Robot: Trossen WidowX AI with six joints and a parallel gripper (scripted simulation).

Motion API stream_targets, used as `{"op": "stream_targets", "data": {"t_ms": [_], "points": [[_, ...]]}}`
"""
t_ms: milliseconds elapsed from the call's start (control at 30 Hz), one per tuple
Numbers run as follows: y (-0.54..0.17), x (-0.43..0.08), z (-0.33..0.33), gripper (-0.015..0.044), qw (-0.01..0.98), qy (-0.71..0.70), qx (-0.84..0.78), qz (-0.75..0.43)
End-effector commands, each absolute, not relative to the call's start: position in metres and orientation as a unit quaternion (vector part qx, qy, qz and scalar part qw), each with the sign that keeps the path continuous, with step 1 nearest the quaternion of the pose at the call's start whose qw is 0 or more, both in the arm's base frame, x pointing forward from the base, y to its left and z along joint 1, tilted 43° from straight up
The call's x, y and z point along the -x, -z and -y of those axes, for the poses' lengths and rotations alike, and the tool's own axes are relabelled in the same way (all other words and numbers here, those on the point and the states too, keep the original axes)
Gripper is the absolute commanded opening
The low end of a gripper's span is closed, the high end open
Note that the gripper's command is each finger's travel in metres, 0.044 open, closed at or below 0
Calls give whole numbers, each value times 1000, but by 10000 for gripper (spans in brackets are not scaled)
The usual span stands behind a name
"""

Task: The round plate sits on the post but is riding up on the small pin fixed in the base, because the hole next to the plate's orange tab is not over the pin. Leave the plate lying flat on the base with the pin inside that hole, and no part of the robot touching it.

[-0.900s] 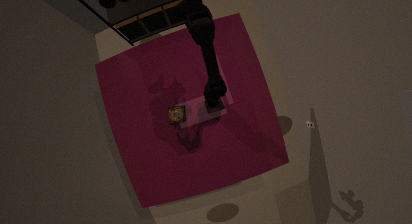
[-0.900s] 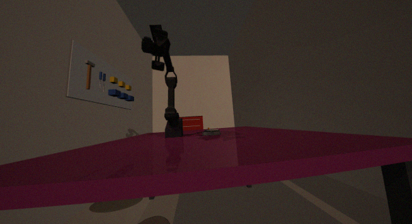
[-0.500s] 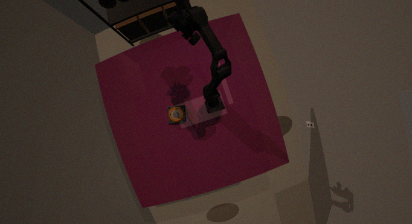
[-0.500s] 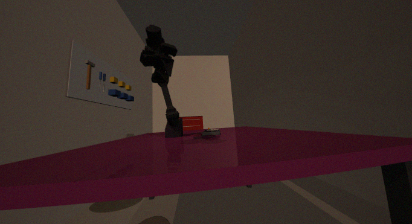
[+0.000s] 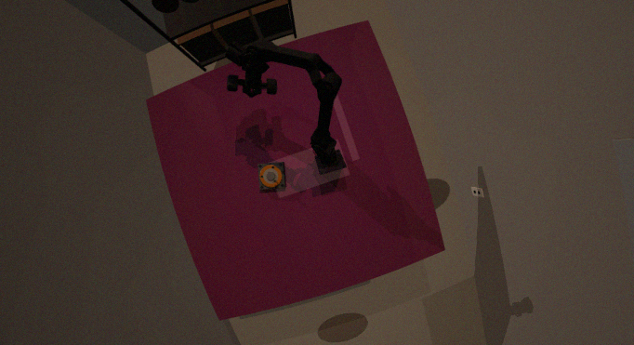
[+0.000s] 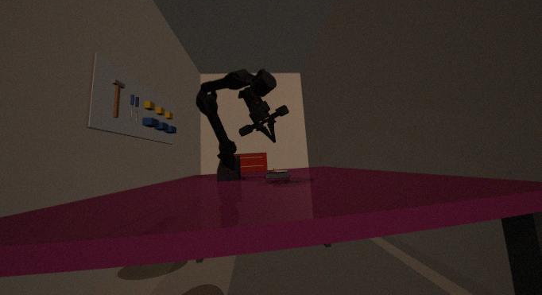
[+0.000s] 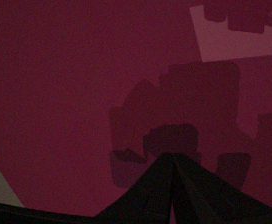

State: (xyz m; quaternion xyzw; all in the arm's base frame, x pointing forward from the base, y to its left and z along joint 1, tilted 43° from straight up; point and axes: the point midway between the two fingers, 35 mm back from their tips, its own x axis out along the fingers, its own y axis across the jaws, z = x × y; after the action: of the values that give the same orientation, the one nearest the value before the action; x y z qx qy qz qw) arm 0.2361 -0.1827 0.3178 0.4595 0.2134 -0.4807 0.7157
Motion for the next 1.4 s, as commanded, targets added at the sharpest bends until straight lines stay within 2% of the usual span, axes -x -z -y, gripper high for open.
{"op": "stream_targets", "data": {"t_ms": [0, 133, 367, 500, 667, 867, 1367], "points": [[-282, -264, 165, 0, 726, 461, -421, -287], [-220, -303, 124, 0, 736, 427, -333, -405], [-137, -328, 57, 0, 737, 376, -165, -537], [-104, -328, 27, 0, 731, 348, -81, -581], [-40, -311, -30, 0, 707, 284, 105, -640], [0, -285, -64, 0, 672, 233, 258, -654], [40, -280, -36, 0, 666, 226, 281, -653]]}}
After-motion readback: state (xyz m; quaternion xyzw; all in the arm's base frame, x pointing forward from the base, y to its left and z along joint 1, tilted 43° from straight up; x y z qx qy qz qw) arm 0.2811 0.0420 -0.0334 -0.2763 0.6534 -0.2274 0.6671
